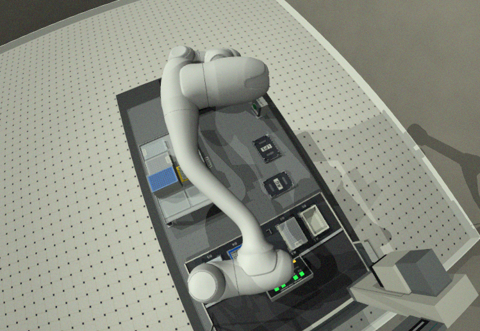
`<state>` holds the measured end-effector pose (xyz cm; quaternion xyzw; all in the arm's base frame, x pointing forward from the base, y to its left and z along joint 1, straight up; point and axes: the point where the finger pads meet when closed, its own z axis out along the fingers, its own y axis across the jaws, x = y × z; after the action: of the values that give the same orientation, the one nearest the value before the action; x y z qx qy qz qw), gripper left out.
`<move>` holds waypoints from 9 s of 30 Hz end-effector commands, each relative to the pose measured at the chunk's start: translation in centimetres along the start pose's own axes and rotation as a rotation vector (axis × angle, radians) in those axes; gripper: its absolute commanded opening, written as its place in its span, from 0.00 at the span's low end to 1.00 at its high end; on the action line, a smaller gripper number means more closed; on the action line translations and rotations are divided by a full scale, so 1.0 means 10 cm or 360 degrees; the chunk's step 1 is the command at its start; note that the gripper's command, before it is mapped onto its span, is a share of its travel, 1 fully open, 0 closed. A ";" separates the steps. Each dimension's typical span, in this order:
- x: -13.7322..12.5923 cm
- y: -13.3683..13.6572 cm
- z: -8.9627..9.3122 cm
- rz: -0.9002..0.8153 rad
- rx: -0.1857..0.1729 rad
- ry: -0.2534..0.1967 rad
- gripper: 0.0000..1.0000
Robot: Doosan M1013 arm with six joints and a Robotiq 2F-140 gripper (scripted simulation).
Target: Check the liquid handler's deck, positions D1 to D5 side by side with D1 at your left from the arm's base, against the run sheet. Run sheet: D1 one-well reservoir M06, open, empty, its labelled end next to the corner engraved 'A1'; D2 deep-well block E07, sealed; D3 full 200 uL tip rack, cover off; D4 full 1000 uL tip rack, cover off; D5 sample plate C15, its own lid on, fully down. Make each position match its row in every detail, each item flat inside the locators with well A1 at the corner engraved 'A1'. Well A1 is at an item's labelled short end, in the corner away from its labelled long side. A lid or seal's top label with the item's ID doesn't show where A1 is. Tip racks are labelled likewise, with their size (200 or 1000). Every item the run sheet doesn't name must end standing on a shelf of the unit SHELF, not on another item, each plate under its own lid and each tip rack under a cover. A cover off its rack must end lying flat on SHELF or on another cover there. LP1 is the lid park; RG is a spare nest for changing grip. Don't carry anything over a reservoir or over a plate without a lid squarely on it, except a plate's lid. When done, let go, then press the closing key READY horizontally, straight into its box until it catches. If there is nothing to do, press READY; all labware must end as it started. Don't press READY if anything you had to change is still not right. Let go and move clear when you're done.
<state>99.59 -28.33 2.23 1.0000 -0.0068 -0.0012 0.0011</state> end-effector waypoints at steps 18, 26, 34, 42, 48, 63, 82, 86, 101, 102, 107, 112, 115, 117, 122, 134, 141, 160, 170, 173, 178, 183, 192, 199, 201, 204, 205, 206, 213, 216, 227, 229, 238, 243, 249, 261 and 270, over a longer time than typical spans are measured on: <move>0.01 0.00 -0.02 0.0000 0.0000 0.0003 0.66; 0.01 0.00 -0.02 0.0000 0.0000 0.0003 0.66; 0.01 0.00 -0.02 0.0000 0.0000 0.0003 0.66; 0.00 0.00 -0.10 0.0000 0.0000 0.0003 0.66; 0.00 0.00 -0.20 0.0000 0.0000 0.0003 0.66; 0.00 0.00 -0.42 0.0000 0.0000 0.0003 0.66; 0.00 0.00 -0.70 0.0000 0.0000 0.0004 0.66; 0.00 0.00 -0.77 0.0000 0.0000 0.0004 0.66; 0.00 0.00 -0.99 0.0000 0.0000 0.0004 0.66; 0.00 0.00 -1.00 0.0000 0.0000 0.0004 0.66; 0.00 0.00 -1.05 0.0000 0.0000 0.0003 0.66; 0.00 0.00 -1.14 0.0000 0.0000 0.0004 0.66; 0.00 0.00 -1.19 0.0000 0.0000 0.0004 0.66; 0.00 0.00 -1.22 0.0000 0.0000 0.0004 0.66; 0.00 0.00 -1.29 0.0000 0.0000 0.0004 0.66; 0.00 0.00 -1.47 0.0000 0.0000 0.0003 0.66; 0.00 0.00 -1.55 0.0000 0.0000 0.0004 0.66; 0.00 0.00 -1.84 0.0000 0.0000 0.0003 0.66; 0.00 0.00 -2.00 0.0000 0.0000 0.0003 0.66; 0.00 0.00 -2.04 0.0000 0.0000 0.0003 0.66; 0.00 0.00 -2.10 0.0000 0.0000 0.0003 0.66; 0.00 0.00 -2.19 0.0000 0.0000 0.0003 0.66; -0.05 0.00 -2.28 -0.0032 0.0000 0.0003 0.66; -0.40 -0.01 -2.28 -0.0255 0.0000 0.0003 0.66; -0.50 -0.01 -2.29 -0.0318 -0.0001 0.0003 0.66; -0.65 -0.02 -2.29 -0.0414 -0.0001 0.0003 0.66; -0.70 -0.02 -2.29 -0.0446 -0.0001 0.0003 0.66; -0.75 -0.02 -2.29 -0.0477 -0.0001 0.0003 0.66; -0.86 -0.02 -2.29 -0.0637 -0.0001 0.0003 0.66; -0.86 -0.02 -2.29 -0.0732 -0.0001 0.0003 0.66; -0.86 -0.02 -2.29 -0.1019 -0.0001 0.0003 0.66; -0.86 -0.02 -2.29 -0.1082 -0.0001 0.0003 0.66; -1.06 -0.03 -2.30 -0.1364 -0.0002 0.0003 0.66; -1.21 -0.03 -2.30 -0.1459 -0.0002 0.0003 0.66; -1.51 -0.04 -2.31 -0.1650 -0.0002 0.0003 0.66; -1.72 -0.05 -2.31 -0.1968 -0.0002 0.0003 0.66; -1.72 -0.05 -2.31 -0.2255 -0.0002 0.0002 0.66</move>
<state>82.45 -27.56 25.26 0.7757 0.6310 -0.0018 0.0003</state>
